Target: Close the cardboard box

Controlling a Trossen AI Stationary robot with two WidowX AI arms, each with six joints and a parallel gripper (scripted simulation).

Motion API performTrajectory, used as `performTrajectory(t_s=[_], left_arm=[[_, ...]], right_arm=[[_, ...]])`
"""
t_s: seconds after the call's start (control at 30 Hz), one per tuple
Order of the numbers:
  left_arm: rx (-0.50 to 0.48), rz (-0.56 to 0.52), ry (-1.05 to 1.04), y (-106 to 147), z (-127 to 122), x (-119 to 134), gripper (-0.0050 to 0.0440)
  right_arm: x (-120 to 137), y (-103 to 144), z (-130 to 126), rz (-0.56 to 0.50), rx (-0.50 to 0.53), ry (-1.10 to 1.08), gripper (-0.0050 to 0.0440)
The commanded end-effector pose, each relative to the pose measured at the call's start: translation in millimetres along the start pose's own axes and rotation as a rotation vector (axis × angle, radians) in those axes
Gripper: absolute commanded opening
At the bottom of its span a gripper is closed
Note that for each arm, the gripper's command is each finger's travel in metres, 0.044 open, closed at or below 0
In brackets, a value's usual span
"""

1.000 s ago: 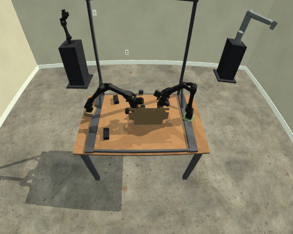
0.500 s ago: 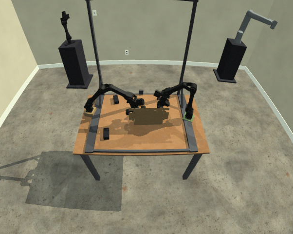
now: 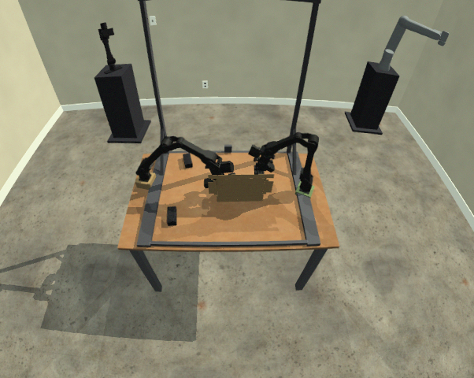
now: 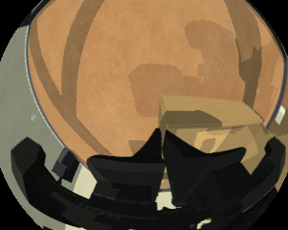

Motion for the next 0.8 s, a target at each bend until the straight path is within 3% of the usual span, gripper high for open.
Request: performTrajectory(t_s=[0.0, 0.4, 0.77], left_arm=[[-0.006, 0.011, -0.002, 3, 0, 2, 0.0005], [-0.006, 0.011, -0.002, 3, 0, 2, 0.0005], [-0.006, 0.011, -0.002, 3, 0, 2, 0.0005]], right_arm=[[0, 2, 1, 0.004, 0.016, -0.004, 0.0], [-2, 15, -11, 0.008, 0.013, -0.01, 0.0], [-6, 24, -33, 0.01, -0.124, -0.004, 0.0]])
Point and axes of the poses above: on each arm, the point midway between the two fingers, 35 mm back from their tips, its own y axis back along the fingers, its own z axis across the jaws, x = y × z, the point moved 10 cm from there along y, back along the fingers, and after that the axes turned 3 degrees about -y, right-handed, at the moved point
